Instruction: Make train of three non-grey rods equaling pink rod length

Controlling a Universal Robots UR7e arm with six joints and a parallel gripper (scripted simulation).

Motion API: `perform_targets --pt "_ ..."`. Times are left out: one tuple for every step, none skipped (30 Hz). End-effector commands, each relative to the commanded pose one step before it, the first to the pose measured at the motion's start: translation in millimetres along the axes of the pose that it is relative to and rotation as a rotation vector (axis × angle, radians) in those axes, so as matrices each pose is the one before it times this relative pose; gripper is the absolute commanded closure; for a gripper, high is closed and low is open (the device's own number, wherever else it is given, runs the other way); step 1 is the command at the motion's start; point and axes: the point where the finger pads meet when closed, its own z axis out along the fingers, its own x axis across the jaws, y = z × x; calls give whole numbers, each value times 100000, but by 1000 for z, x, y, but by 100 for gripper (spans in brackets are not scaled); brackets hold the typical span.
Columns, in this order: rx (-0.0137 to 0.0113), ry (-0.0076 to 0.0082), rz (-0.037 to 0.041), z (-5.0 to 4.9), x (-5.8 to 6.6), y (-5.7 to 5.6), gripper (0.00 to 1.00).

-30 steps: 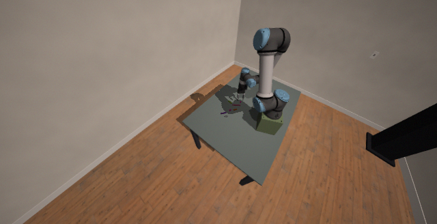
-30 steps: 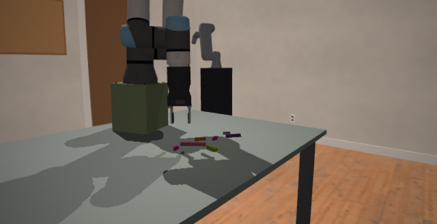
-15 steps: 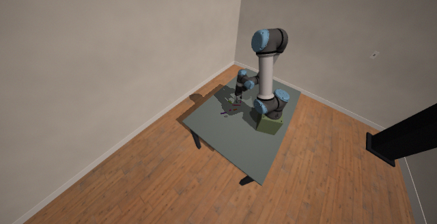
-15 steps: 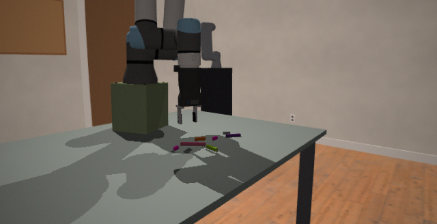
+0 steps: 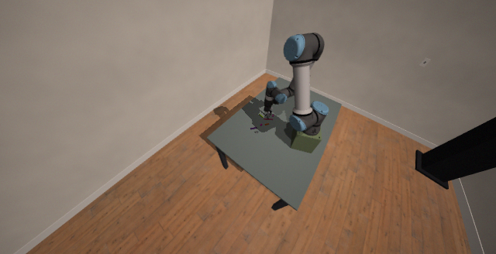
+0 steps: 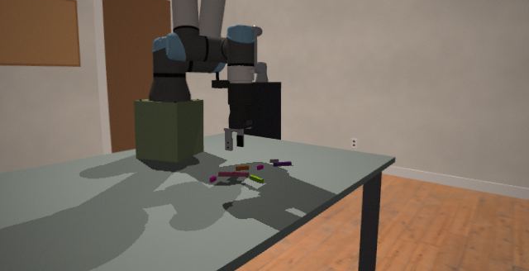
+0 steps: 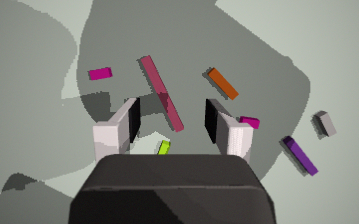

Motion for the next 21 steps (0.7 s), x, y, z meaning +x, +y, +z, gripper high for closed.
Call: perform_targets --pt "-102 -69 -16749 976 8806 3704 0" --pt "-1 -1 -3610 268 1799 1072 0" --pt "-1 -1 -3614 267 1770 1150 0" --pt "-1 -1 -3613 267 1737 1227 0" --pt "-1 -1 -3614 266 1702 1302 0" --pt "-1 -1 -3613 266 1664 1376 0" --pt "-2 -1 -3613 265 1625 1449 0" --pt "-2 -1 -3614 265 1585 1522 0" --pt "-2 -1 -3613 264 1541 1593 0" --pt "0 0 0 0 0 0 0" --pt "0 0 0 0 0 0 0" --pt "-3 -2 -5311 388 2203 2448 0" --pt "-3 -3 -5218 380 2063 2550 0" --pt "-3 -2 -4226 307 1583 2175 0" --pt "-2 -2 -3120 226 1113 1668 0" --pt "-3 -2 -3601 261 1239 1980 0" --pt "-3 -2 -3667 265 1204 2078 0" --pt "-3 -2 -3619 261 1129 2111 0" --pt "-3 -3 -3610 260 1066 2164 0" --pt "-3 -3 -3613 260 1005 2222 0" --pt "-3 -3 -3614 259 942 2277 0"
